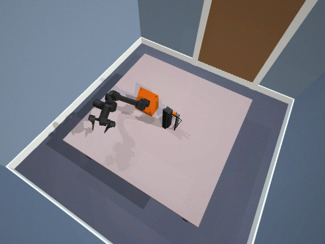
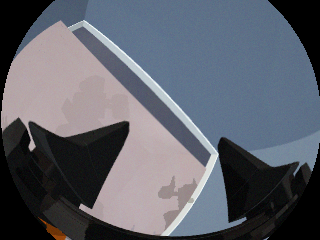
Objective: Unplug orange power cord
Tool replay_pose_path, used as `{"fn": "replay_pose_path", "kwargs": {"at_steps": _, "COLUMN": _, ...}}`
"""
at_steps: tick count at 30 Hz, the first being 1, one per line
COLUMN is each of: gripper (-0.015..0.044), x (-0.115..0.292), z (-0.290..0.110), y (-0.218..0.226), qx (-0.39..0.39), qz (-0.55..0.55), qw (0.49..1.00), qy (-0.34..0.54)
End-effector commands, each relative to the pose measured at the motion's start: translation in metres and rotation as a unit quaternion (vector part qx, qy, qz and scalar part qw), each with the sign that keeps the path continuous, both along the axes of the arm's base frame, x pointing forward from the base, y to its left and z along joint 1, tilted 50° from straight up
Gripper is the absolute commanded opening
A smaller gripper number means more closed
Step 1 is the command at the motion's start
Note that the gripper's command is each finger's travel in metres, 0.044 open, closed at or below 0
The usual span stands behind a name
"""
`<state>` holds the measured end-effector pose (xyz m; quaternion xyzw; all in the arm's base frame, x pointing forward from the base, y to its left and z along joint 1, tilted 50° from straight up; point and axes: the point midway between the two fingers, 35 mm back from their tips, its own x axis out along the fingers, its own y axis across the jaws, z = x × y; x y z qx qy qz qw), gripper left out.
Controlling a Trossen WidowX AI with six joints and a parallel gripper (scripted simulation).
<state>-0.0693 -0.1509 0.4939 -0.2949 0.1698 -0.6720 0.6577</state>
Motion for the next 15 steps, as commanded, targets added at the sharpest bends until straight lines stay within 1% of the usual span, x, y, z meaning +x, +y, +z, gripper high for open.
{"fn": "replay_pose_path", "kwargs": {"at_steps": 1, "gripper": 0.0374, "x": 0.001, "z": 0.0, "y": 0.0, "qx": -0.001, "qz": 0.001, "qw": 1.0, "qy": 0.001}}
{"fn": "replay_pose_path", "kwargs": {"at_steps": 3, "gripper": 0.0321, "x": 0.011, "z": 0.004, "y": 0.0, "qx": -0.005, "qz": 0.006, "qw": 1.0, "qy": 0.01}}
{"fn": "replay_pose_path", "kwargs": {"at_steps": 5, "gripper": 0.0269, "x": 0.031, "z": 0.01, "y": 0.001, "qx": -0.015, "qz": 0.017, "qw": 0.999, "qy": 0.028}}
{"fn": "replay_pose_path", "kwargs": {"at_steps": 9, "gripper": 0.0164, "x": 0.092, "z": 0.022, "y": 0.007, "qx": -0.041, "qz": 0.054, "qw": 0.994, "qy": 0.081}}
{"fn": "replay_pose_path", "kwargs": {"at_steps": 15, "gripper": 0.016, "x": 0.188, "z": 0.022, "y": 0.026, "qx": -0.077, "qz": 0.124, "qw": 0.976, "qy": 0.162}}
